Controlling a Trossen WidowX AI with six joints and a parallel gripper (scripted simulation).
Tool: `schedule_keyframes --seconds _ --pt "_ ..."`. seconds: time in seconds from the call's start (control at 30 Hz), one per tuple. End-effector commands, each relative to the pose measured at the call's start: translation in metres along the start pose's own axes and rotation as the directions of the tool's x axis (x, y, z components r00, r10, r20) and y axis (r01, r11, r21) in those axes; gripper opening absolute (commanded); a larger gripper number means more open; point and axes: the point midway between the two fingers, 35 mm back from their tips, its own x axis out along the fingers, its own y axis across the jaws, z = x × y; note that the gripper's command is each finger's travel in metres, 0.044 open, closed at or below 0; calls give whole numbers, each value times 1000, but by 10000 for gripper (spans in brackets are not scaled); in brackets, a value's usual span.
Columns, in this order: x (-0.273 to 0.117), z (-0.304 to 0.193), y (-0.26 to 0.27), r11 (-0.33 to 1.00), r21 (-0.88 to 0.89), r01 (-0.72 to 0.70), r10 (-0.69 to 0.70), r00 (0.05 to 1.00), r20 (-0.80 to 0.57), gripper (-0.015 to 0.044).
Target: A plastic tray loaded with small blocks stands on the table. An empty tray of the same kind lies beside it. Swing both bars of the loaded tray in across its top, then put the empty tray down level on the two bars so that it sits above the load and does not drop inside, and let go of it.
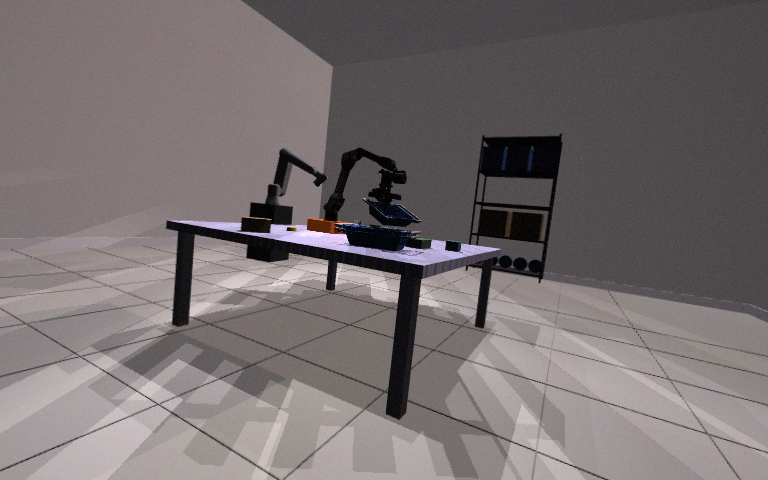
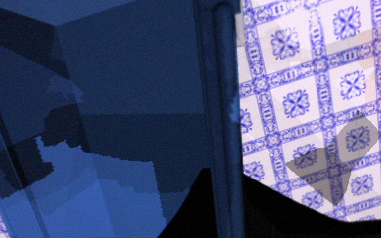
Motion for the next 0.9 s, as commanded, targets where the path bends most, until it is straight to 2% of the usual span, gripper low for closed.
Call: schedule_keyframes --seconds 0.0,0.87 --pt "1 -1 3 1000 5 -20 20 1000 -5 0" --pt "26 0 -8 1000 5 -19 19 1000 -5 0"
